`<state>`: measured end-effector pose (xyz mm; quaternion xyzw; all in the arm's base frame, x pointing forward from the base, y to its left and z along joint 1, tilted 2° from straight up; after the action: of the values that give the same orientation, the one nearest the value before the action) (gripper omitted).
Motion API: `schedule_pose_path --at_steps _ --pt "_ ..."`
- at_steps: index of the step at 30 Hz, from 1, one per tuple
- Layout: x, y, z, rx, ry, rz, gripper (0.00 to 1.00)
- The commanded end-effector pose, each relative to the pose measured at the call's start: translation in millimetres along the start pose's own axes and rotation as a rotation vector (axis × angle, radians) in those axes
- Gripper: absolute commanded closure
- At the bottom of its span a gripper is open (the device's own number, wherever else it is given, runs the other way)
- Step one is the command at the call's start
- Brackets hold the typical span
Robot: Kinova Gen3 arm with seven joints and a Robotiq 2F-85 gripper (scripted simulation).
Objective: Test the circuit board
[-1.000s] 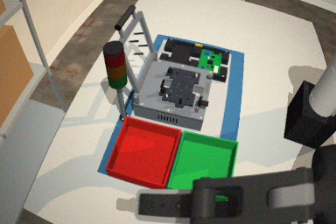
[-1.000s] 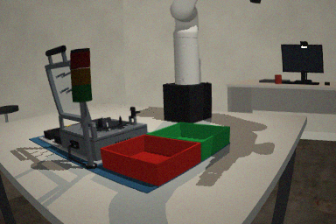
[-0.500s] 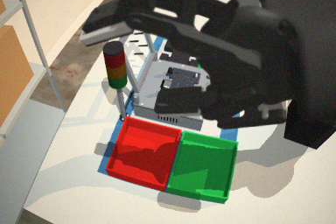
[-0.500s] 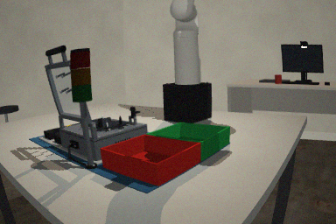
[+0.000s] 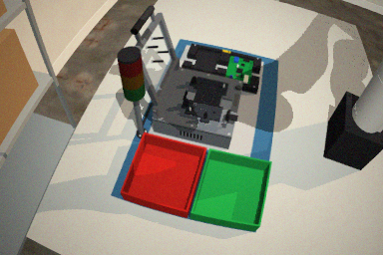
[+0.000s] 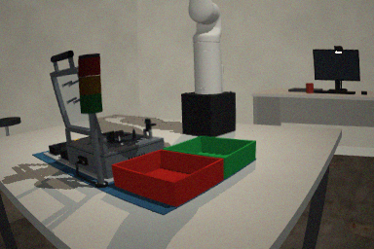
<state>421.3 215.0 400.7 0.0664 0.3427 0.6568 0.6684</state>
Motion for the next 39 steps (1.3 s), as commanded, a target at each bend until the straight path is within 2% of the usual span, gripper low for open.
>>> schedule_pose_path --at_steps 1,7,13,15,19,20,22,23,25,26,29,32,39 --pt "-49 -13.4 -3 0.080 -0.033 -0.010 0.00" --pt "-126 -45.0 -42 0.255 -0.041 -0.012 0.00" --pt "-186 -72.1 -98 0.430 -0.030 0.031 0.00" --pt "-186 -72.1 -98 0.430 -0.030 0.031 0.00" --pt "-213 -84.8 -140 0.544 -0.023 0.090 0.00" --pt "-213 -84.8 -140 0.544 -0.035 0.086 0.00" --pt "-222 -89.7 -161 0.596 -0.019 0.125 0.00" --pt "-221 -88.9 -159 0.591 -0.031 0.123 0.00" --pt "-228 -92.8 -179 0.639 -0.023 0.161 0.00" --pt "-228 -92.8 -179 0.639 -0.026 0.160 0.00" --pt "-236 -97.1 -206 0.701 -0.010 0.220 0.00" --pt "-236 -97.1 -206 0.702 -0.020 0.216 0.00" --pt "-245 -101.3 -258 0.808 -0.006 0.340 0.00"
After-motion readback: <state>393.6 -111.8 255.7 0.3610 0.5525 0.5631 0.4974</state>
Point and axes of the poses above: the point where the finger pads meet when closed, its own y axis back along the fingers, its own z axis across the jaws, x = y × z, the point moved 1 cm from there along y, back along the fingers, and after that the axes turned 12 degrees about y, right-handed, at the moved point
